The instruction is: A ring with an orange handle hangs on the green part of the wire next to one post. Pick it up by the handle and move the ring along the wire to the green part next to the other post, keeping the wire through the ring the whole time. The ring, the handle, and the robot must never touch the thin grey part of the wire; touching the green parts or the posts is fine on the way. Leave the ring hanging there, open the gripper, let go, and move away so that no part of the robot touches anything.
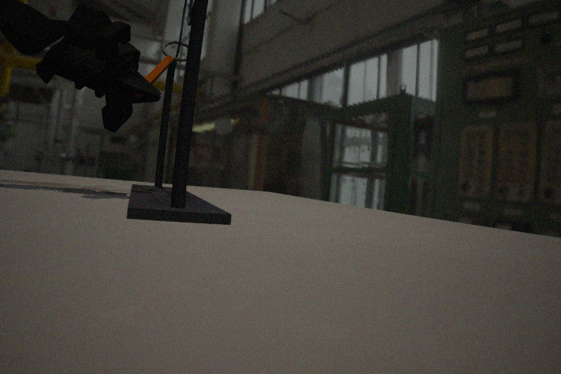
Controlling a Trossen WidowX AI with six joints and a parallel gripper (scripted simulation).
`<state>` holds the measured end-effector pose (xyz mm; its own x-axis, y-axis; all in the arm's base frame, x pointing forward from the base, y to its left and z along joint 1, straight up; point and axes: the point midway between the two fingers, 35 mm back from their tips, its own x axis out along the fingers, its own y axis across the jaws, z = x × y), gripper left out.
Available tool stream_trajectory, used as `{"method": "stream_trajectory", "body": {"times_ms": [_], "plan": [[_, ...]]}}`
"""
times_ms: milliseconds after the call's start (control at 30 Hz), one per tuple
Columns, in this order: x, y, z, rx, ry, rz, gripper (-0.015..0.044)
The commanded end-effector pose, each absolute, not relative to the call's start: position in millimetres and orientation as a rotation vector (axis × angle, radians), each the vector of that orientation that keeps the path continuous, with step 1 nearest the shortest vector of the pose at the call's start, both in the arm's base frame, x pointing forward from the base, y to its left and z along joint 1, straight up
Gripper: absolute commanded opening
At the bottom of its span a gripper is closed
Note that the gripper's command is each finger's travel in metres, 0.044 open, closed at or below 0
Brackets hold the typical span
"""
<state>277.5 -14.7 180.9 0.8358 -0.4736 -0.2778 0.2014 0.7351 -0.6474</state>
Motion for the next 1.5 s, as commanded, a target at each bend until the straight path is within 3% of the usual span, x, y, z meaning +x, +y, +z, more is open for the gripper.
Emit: {"method": "stream_trajectory", "body": {"times_ms": [0,700,1467], "plan": [[279.7,-0.9,173.6,-0.539,0.450,-0.368,-0.0150],[288.0,68.6,150.0,-0.114,0.461,-0.267,-0.0150],[292.5,108.1,149.2,0.015,0.459,-0.236,-0.0150]]}}
